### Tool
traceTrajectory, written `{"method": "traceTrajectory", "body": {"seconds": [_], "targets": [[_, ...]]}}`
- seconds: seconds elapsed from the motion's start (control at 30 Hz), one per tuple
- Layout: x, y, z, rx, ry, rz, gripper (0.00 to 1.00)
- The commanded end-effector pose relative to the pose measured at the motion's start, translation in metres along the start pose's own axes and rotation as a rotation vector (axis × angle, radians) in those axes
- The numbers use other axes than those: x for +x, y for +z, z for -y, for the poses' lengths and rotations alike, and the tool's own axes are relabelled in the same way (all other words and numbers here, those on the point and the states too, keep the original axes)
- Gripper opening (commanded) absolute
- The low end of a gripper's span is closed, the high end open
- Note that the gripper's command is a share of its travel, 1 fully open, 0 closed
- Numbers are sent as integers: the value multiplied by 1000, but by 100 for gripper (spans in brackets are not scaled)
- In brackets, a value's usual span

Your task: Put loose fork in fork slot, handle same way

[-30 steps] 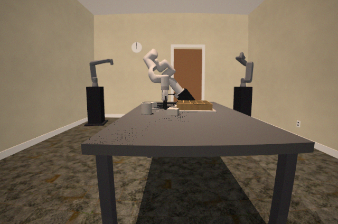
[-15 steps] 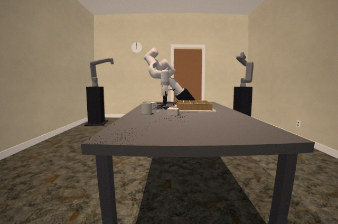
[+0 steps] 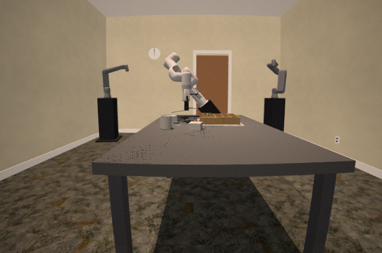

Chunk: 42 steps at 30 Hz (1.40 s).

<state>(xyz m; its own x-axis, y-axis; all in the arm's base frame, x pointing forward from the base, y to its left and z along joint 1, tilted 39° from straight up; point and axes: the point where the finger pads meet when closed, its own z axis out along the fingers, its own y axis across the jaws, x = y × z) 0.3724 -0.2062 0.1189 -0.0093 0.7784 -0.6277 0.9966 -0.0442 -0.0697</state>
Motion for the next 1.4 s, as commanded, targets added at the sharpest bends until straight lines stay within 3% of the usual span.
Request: {"method": "traceTrajectory", "body": {"seconds": [0.0,0.33,1.23,1.3,1.37], "targets": [[-1,-17,-1,-4,2,1,3],[-1,-37,-1,-4,2,1,3],[0,-39,-2,-4,2,1,3],[21,-40,-13,-5,1,-4,3],[68,-41,-33,-6,1,-10,3]]}}
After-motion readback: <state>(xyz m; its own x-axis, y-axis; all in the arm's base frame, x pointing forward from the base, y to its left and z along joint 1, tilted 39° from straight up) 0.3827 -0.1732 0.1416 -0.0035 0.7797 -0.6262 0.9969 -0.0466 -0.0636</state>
